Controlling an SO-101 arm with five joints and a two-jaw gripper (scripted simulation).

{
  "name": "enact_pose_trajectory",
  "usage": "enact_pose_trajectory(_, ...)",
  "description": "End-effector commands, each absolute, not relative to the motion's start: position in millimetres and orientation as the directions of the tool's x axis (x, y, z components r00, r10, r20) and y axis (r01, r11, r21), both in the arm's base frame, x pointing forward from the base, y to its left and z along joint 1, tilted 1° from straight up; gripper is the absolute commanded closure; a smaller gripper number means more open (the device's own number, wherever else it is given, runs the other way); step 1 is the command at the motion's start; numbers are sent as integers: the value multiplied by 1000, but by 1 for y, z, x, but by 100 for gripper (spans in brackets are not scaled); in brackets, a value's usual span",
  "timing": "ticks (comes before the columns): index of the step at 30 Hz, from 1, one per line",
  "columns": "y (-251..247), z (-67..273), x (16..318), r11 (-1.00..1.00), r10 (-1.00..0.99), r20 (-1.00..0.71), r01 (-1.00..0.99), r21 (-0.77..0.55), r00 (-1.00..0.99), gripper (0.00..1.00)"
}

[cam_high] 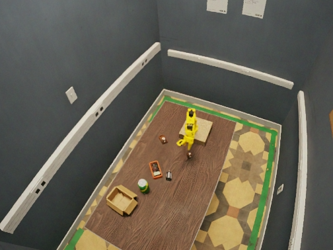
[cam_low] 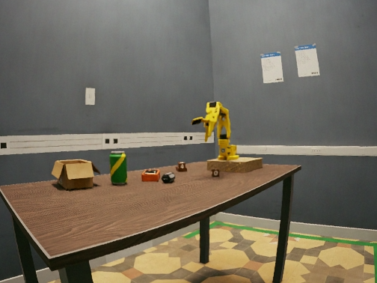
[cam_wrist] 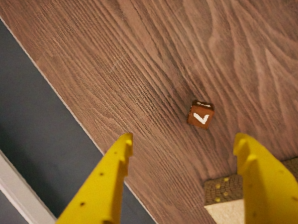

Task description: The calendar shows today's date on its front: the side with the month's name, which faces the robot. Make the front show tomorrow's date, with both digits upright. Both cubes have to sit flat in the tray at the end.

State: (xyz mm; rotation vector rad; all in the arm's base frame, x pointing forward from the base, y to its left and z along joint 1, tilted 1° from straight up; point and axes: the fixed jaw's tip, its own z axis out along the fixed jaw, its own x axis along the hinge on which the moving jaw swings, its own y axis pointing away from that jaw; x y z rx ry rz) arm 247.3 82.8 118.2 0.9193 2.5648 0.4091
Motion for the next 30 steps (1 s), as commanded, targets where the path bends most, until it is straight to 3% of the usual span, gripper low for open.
enact_pose_trajectory(1,91,118,248,708,689,-226,572,414,-689,65)
enact_pose_trajectory(30,103,116,245,654,736,-172,623,430,-654,65)
